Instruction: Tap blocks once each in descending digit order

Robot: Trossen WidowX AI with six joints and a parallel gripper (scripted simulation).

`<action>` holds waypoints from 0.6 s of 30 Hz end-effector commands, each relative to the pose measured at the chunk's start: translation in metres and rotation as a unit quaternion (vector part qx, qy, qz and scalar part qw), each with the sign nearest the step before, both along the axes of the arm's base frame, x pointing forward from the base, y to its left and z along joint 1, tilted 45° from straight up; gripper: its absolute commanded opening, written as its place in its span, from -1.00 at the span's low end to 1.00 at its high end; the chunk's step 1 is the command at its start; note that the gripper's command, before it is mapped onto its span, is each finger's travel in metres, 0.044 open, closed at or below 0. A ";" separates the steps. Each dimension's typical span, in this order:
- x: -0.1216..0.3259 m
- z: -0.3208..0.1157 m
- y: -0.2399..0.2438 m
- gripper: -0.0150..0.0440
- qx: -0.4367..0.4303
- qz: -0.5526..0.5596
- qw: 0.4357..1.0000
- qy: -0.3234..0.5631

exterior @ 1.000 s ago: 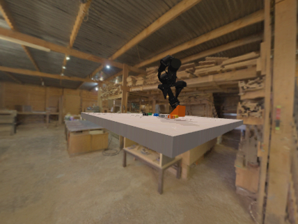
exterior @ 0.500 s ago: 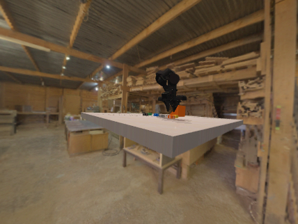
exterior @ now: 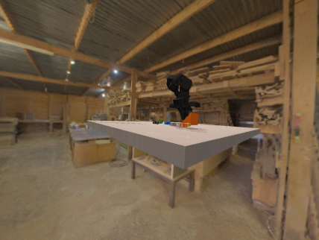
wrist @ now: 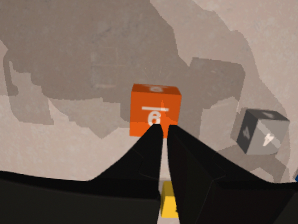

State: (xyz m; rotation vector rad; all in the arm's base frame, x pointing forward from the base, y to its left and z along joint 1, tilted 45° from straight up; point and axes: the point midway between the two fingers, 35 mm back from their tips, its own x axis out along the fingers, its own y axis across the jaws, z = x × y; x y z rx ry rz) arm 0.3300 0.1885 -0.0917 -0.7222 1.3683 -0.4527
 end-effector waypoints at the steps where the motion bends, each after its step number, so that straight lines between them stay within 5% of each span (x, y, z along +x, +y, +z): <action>1: 0.002 -0.003 -0.004 -0.42 -0.001 0.001 1.000 0.000; 18: 0.005 -0.019 -0.020 -0.42 -0.002 0.001 1.000 -0.001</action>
